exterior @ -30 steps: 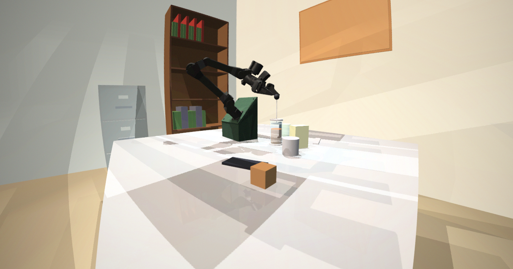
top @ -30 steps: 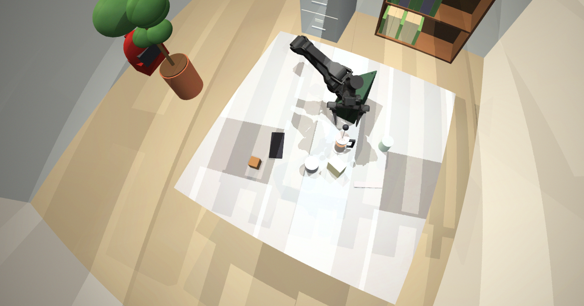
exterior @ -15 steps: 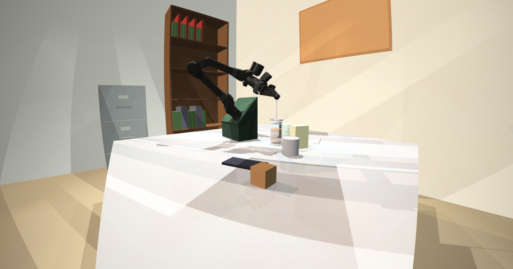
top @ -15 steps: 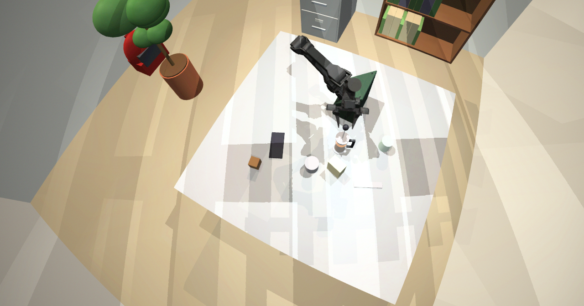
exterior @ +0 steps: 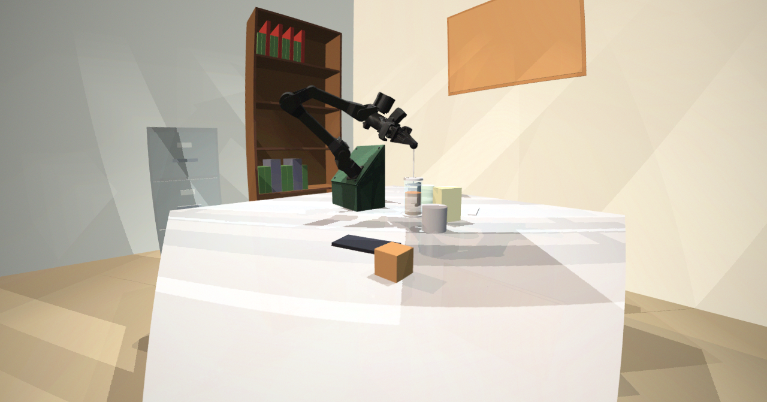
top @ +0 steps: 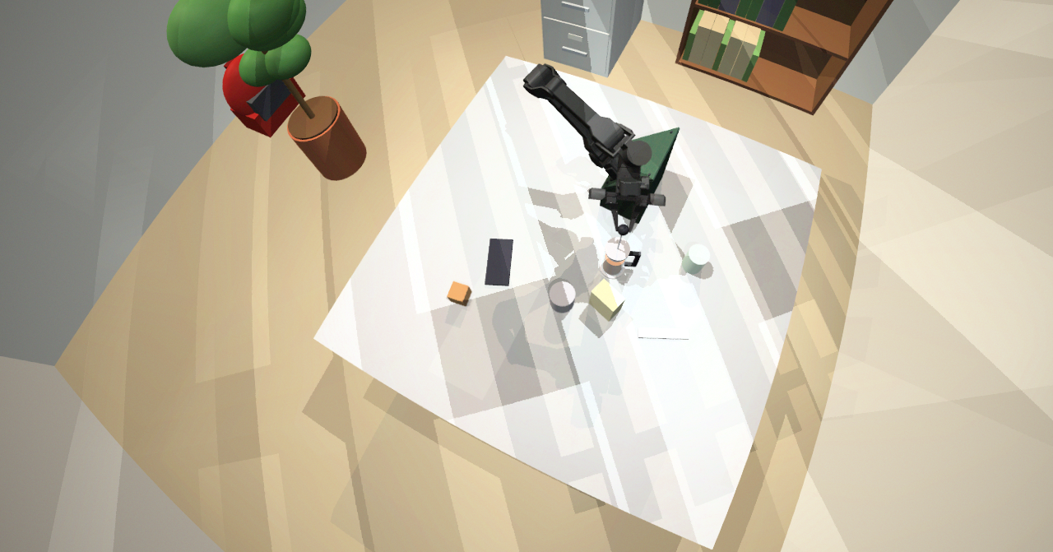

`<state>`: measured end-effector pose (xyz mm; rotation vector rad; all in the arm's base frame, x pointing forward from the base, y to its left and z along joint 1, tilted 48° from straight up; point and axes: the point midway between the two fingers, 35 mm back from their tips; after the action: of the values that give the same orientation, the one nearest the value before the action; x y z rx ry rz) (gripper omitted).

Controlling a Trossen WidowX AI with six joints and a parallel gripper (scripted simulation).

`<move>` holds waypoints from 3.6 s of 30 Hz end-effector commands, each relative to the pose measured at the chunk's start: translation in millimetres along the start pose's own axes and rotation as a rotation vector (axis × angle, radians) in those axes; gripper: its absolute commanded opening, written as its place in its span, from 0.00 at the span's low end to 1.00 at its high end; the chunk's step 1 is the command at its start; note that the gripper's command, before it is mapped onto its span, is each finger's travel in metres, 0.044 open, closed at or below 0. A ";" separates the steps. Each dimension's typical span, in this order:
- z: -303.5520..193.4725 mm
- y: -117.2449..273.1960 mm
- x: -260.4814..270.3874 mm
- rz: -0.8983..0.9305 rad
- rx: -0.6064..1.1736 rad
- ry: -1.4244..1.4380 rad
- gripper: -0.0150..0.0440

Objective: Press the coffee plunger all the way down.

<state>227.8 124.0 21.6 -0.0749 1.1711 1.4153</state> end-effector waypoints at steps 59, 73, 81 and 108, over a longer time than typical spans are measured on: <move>-62.8 -71.0 6.5 0.002 -0.001 0.007 0.45; -57.1 -81.8 8.7 0.000 -0.002 0.006 0.45; -55.2 -84.3 9.8 0.000 -0.002 0.006 0.45; -52.4 -88.7 12.8 -0.001 -0.003 0.006 0.45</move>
<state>264.2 80.1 -60.8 -0.0806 1.1520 1.4311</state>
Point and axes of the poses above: the point midway between the two fingers, 35 mm back from their tips, its own y axis back along the fingers, its own x axis across the jaws, z = x × y, and after that the axes turned 3 degrees about -y, right-handed
